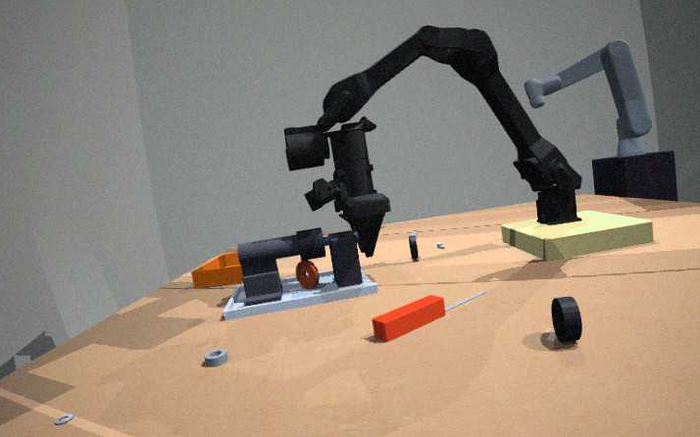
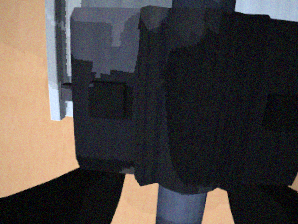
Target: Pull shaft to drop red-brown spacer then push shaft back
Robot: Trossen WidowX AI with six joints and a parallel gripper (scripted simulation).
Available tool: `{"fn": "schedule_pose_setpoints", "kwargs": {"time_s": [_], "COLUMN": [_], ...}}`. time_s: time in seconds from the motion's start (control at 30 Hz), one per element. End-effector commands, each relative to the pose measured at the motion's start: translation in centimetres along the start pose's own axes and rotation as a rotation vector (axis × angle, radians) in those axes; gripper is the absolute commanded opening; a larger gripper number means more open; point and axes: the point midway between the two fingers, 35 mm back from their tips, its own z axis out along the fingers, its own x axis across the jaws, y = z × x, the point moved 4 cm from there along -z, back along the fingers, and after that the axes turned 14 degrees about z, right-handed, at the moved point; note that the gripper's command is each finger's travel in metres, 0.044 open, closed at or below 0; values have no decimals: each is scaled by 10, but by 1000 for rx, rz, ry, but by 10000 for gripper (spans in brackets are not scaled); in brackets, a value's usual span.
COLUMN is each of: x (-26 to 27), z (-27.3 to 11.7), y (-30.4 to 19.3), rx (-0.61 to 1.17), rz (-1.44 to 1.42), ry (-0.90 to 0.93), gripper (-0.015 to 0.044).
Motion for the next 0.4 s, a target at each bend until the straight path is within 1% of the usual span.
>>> {"fn": "schedule_pose_setpoints", "kwargs": {"time_s": [0.0,0.1,0.17,0.27,0.37], "x": [0,0,0,0,0], "z": [0,-14,-34,-58,-60], "y": [0,1,1,-1,-1], "rx": [1,-2,-7,-12,-13], "rz": [0,0,-1,-1,-2], "ry": [-1,0,1,2,2], "gripper": [315,394,440,440,440]}}
